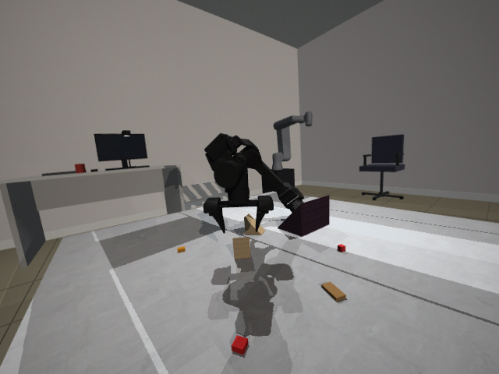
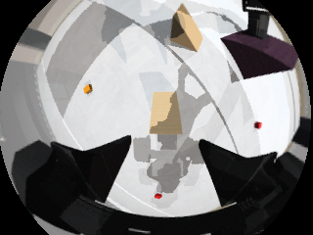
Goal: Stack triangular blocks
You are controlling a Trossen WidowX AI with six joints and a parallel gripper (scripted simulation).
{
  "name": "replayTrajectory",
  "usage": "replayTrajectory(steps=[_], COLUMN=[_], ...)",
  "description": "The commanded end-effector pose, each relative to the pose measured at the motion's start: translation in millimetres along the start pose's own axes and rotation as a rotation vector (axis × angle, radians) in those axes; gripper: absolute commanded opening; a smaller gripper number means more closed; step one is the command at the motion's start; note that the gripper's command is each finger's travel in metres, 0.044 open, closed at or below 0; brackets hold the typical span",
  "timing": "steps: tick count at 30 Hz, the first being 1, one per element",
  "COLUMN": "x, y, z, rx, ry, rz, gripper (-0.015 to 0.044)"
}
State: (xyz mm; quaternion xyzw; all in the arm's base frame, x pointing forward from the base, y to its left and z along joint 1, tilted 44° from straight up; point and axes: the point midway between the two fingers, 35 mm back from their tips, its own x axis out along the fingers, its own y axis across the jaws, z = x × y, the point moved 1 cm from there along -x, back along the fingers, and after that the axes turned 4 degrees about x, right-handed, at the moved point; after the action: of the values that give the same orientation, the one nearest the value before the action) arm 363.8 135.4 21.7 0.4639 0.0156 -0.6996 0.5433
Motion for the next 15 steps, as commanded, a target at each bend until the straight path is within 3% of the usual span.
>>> replayTrajectory(steps=[1, 15], x=[8, 30], y=[2, 3], z=[2, 4], rx=[-0.006, -0.020], ry=[-0.012, -0.037], rz=[0.002, -0.001], gripper=[0.0440, 0.0440])
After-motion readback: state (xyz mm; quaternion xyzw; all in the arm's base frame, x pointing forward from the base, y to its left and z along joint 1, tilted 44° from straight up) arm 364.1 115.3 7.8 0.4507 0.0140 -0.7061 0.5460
